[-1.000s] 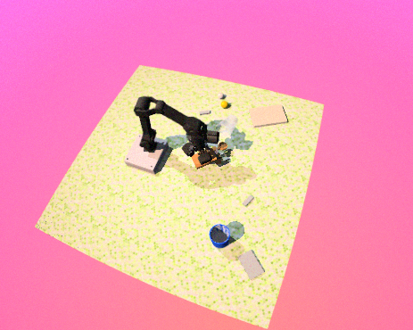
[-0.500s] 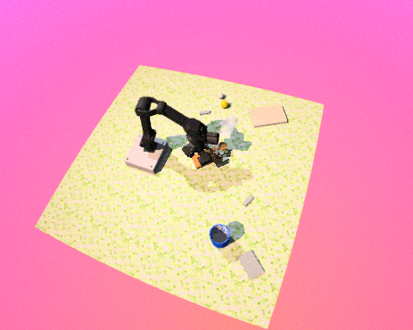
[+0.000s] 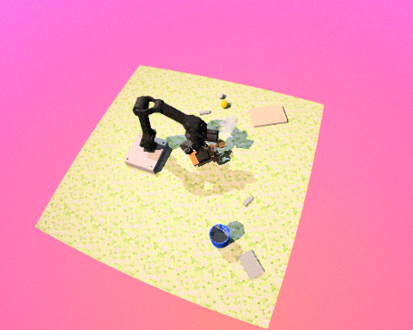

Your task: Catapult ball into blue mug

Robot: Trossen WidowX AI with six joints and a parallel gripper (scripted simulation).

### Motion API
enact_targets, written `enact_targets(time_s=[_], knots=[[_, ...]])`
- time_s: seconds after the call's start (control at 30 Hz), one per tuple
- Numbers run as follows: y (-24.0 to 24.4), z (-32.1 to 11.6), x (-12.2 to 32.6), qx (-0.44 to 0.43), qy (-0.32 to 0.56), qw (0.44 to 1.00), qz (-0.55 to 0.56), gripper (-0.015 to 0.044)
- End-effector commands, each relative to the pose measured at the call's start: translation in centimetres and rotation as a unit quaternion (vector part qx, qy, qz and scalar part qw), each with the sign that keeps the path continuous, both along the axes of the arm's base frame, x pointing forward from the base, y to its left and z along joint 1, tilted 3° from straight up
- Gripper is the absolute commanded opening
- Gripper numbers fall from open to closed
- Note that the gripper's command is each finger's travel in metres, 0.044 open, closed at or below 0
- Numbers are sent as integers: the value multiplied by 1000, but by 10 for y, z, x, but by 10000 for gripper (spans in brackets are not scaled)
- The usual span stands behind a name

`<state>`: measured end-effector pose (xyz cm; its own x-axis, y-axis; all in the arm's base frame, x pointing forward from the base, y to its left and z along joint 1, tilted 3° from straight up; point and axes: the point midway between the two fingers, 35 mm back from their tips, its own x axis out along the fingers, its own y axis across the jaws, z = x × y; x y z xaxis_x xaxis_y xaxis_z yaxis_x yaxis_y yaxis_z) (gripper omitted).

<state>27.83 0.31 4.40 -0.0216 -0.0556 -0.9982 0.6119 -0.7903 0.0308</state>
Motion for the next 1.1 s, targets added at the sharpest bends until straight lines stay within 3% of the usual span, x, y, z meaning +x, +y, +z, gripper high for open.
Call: enact_targets(time_s=[0.0,0.13,0.47,0.93,1.07], knots=[[2,25,7,1,-22,1000,-2,0],[-11,25,8,1,-21,1000,23,0],[-100,29,3,-2,-10,981,192,0],[-223,36,-41,-8,10,909,417,0],[-230,36,-40,-9,11,904,428,0]])
